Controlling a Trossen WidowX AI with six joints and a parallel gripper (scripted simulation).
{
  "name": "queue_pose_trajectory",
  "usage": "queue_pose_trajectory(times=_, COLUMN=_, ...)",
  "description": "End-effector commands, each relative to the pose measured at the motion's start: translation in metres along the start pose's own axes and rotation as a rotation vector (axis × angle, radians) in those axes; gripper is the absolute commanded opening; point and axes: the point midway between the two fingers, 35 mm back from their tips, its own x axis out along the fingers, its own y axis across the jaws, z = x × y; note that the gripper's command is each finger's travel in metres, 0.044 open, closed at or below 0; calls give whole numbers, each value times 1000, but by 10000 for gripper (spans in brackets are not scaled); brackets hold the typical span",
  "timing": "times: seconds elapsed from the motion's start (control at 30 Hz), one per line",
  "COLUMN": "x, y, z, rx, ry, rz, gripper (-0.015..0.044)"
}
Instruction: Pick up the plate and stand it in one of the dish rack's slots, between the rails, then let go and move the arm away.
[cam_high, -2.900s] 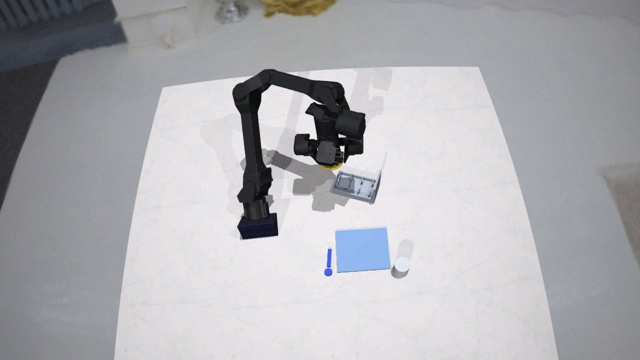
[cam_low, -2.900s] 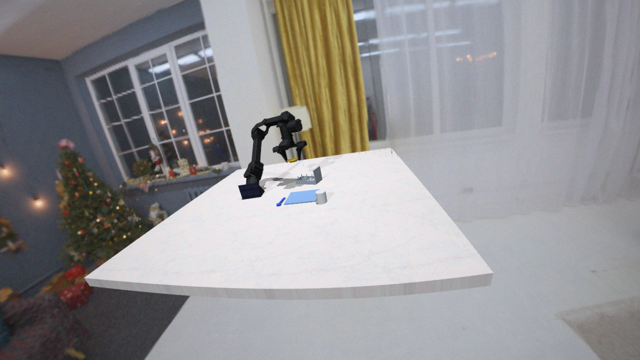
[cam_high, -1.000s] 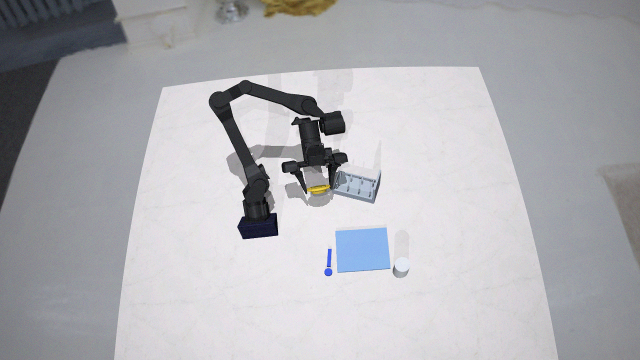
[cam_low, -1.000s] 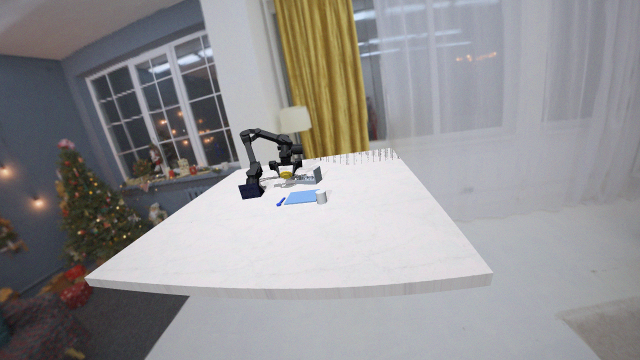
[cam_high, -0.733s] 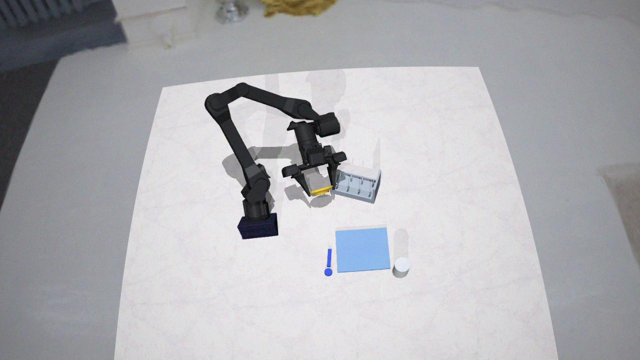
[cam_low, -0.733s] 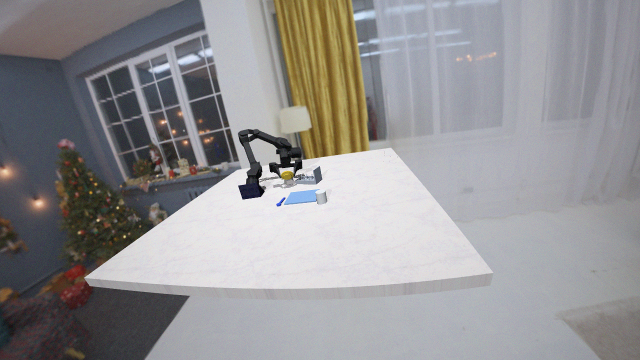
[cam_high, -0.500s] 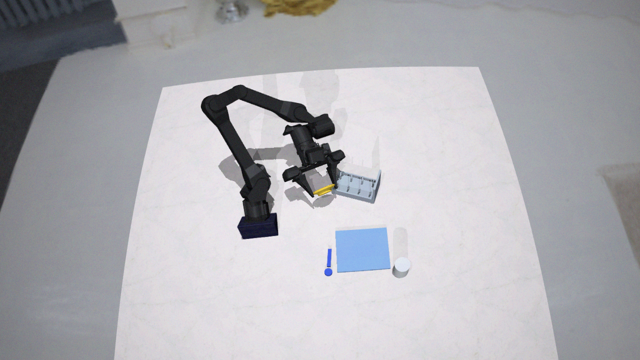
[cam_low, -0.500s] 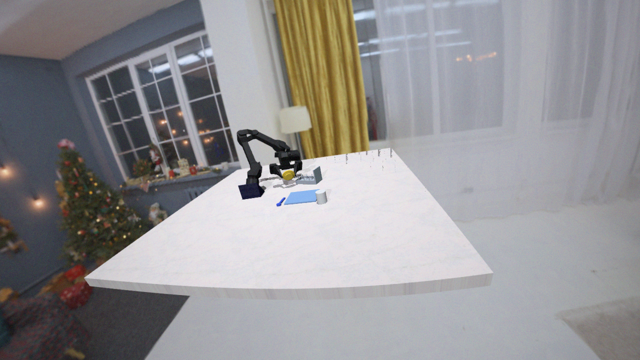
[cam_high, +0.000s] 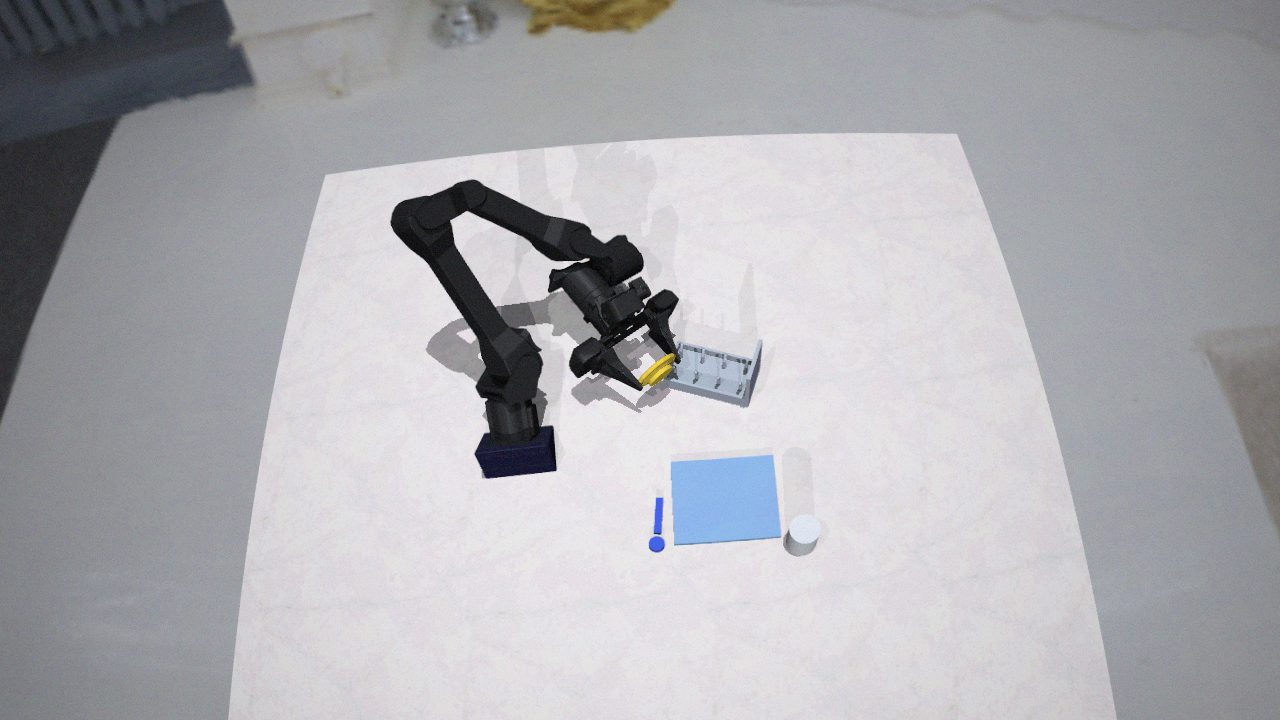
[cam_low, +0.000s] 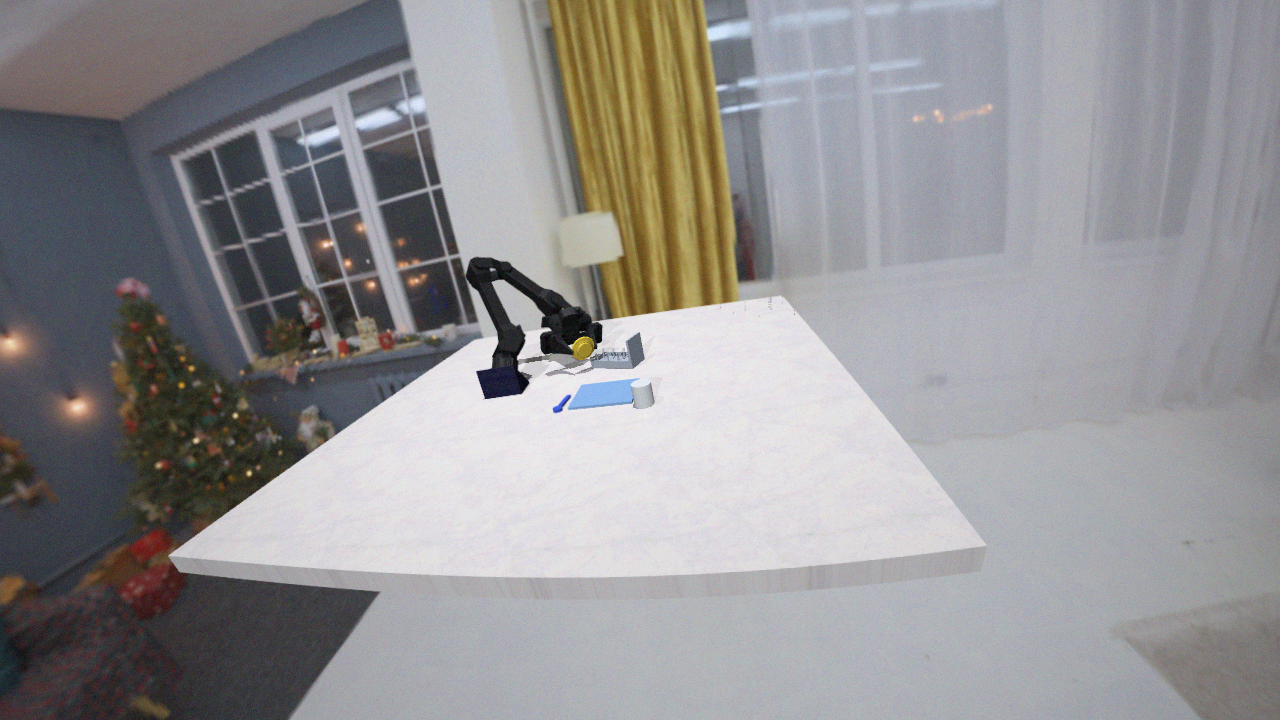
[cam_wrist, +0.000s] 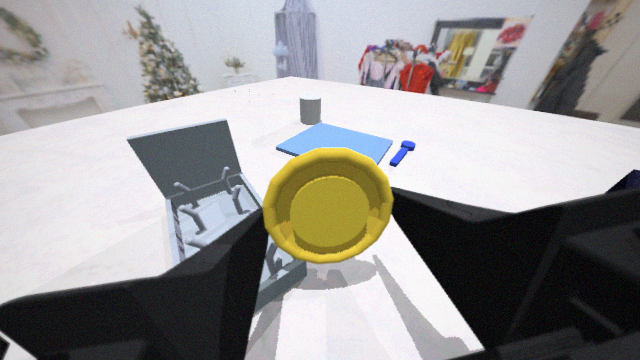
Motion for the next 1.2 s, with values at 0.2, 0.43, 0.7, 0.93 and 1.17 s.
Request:
queue_pose_trajectory(times=0.2, x=-9, y=8, z=-2, rx=-12, ry=-125, rz=174, gripper=0)
queue_pose_trajectory(times=0.43, x=-18, y=13, z=-5, rx=-7, ry=-198, rz=300, gripper=0)
queue_pose_trajectory(times=0.7, x=-31, y=16, z=-7, rx=17, ry=-268, rz=446, gripper=0)
queue_pose_trajectory(times=0.93, x=-39, y=16, z=-8, rx=39, ry=-302, rz=527, gripper=0)
queue_pose_trajectory(times=1.17, x=-39, y=16, z=-8, rx=39, ry=-302, rz=527, gripper=0)
